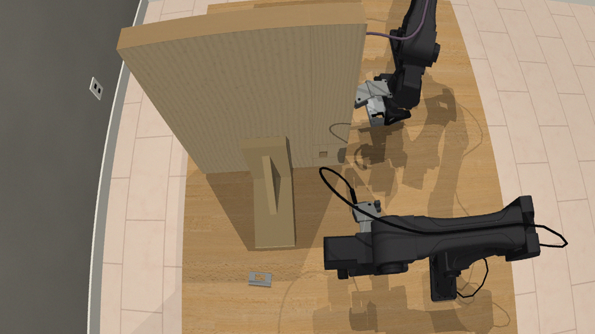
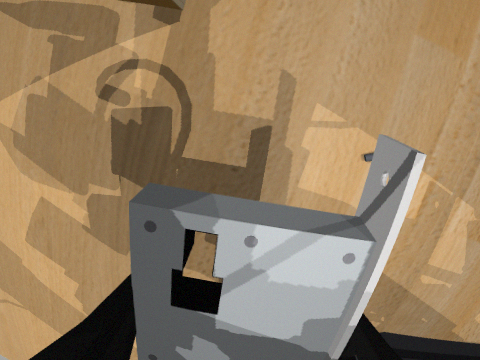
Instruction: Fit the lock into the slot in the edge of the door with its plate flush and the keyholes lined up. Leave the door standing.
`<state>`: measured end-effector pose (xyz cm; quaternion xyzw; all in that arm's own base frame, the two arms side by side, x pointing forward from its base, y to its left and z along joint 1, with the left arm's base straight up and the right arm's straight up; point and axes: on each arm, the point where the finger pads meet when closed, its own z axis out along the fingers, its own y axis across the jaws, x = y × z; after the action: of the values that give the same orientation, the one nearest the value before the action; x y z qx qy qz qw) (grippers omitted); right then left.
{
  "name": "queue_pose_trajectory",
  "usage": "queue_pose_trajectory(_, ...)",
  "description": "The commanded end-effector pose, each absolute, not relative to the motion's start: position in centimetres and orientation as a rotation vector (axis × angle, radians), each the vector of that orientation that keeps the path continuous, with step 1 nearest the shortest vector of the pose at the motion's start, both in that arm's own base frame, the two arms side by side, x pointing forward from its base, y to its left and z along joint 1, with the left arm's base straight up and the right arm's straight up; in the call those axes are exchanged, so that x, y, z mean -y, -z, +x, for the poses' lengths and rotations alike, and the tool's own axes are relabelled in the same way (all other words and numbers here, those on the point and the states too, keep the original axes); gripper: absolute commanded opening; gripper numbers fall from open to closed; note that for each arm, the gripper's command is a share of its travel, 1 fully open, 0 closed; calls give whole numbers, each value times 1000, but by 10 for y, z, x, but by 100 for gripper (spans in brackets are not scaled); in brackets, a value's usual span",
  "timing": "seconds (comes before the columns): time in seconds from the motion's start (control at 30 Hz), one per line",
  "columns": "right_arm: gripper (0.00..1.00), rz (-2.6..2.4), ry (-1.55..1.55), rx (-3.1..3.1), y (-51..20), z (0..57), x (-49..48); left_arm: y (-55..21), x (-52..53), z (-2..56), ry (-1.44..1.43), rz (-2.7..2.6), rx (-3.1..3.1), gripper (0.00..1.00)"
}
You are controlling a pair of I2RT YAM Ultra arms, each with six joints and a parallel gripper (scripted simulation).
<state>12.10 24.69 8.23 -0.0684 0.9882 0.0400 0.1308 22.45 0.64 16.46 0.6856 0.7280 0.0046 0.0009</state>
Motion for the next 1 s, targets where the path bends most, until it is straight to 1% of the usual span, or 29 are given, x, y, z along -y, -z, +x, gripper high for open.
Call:
queue_pose_trajectory(0.0, 76, -202, -61, -2862, -103, 121, -238, -169, -5, 221, -9, 2157, -2275, 100)
queue_pose_trajectory(0.2, 76, -203, -54, -2864, -104, 121, -238, -169, -5, 221, -9, 2157, -2275, 100)
queue_pose_trajectory(0.3, 76, -201, -70, -2860, -136, 121, -238, -169, -5, 221, -9, 2157, -2275, 100)
queue_pose_trajectory(0.37, 76, -201, -70, -2860, -136, 121, -238, -169, -5, 221, -9, 2157, -2275, 100)
queue_pose_trajectory(0.47, 76, -201, -70, -2860, -155, 120, -236, -169, -5, 221, -9, 2157, -2275, 100)
queue_pose_trajectory(0.73, 76, -193, -59, -2856, -154, 123, -235, -169, -5, 221, -9, 2157, -2275, 100)
queue_pose_trajectory(0.8, 76, -195, -12, -2901, -143, 123, -235, -169, -5, 221, -9, 2157, -2275, 100)
queue_pose_trajectory(0.97, 76, -174, -32, -2981, -139, 118, -234, -169, -5, 221, -9, 2157, -2275, 100)
